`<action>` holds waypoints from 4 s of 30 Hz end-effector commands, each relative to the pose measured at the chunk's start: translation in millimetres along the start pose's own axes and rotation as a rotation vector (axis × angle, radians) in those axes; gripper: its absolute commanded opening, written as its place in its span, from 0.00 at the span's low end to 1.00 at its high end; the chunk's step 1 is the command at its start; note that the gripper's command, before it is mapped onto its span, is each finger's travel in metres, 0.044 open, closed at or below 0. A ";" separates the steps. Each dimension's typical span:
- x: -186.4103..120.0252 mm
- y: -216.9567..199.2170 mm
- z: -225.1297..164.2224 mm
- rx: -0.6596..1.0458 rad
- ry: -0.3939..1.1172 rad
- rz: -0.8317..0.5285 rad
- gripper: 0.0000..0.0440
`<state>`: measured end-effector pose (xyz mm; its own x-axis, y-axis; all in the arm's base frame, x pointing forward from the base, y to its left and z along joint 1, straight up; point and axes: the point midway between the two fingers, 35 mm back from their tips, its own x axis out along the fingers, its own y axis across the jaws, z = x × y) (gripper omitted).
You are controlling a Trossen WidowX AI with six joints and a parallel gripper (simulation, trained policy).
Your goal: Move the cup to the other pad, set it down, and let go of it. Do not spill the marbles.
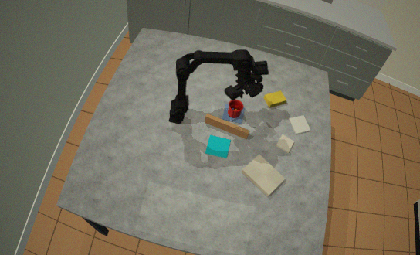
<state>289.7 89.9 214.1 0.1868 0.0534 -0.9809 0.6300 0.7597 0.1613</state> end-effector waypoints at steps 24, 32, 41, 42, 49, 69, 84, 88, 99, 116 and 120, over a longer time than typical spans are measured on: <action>58.1 -29.7 -17.9 0.071 0.106 -0.280 0.37; 80.6 -36.4 -22.4 0.077 0.114 -0.328 0.40; 107.6 -44.4 -27.4 0.061 0.125 -0.364 0.42; 110.8 -45.4 -28.0 0.058 0.126 -0.367 0.42; 133.2 -53.1 -32.9 0.022 0.142 -0.381 0.41; 140.3 -60.7 -27.8 -0.048 0.117 -0.352 0.00; 109.9 -61.8 -21.6 0.031 0.110 -0.300 0.01; 96.2 -62.8 -17.8 0.067 0.101 -0.277 0.02; 61.2 -66.6 0.3 0.174 0.055 -0.210 0.00; 38.5 -88.2 43.6 0.318 -0.051 -0.128 0.00; 36.6 -96.5 52.9 0.347 -0.073 -0.116 0.00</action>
<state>276.0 -8.5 165.5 0.1254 -0.0674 -0.9898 0.8607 0.5036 0.0747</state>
